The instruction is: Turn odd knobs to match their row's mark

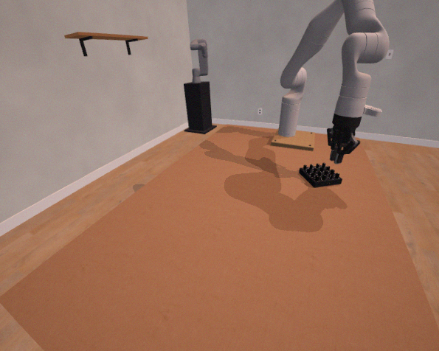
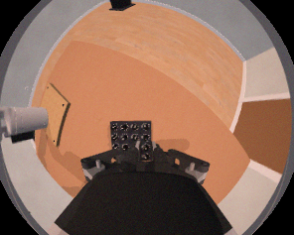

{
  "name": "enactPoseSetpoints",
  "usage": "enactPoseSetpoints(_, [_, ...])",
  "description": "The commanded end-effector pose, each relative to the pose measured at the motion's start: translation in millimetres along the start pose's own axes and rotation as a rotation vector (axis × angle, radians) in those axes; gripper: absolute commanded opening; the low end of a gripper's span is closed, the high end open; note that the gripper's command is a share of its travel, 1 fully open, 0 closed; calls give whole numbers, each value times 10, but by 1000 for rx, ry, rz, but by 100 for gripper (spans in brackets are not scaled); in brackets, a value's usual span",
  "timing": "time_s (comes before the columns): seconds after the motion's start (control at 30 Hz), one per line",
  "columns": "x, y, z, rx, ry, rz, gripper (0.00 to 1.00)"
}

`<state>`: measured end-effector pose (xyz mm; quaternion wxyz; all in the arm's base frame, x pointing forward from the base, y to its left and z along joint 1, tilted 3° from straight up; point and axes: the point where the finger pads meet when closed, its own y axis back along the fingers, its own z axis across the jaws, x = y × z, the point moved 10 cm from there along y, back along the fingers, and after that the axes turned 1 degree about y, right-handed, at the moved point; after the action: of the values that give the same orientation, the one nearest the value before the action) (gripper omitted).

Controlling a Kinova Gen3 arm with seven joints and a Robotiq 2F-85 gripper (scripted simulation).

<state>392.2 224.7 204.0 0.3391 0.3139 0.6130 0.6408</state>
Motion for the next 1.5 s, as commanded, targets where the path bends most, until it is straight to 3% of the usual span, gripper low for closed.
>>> enactPoseSetpoints(0.0, [0, 7, 3, -2, 0, 0, 19])
enactPoseSetpoints(0.8, [-1, -74, 4, -2, 0, 0, 19])
enactPoseSetpoints(1.47, [-2, -303, 5, -2, 0, 0, 19])
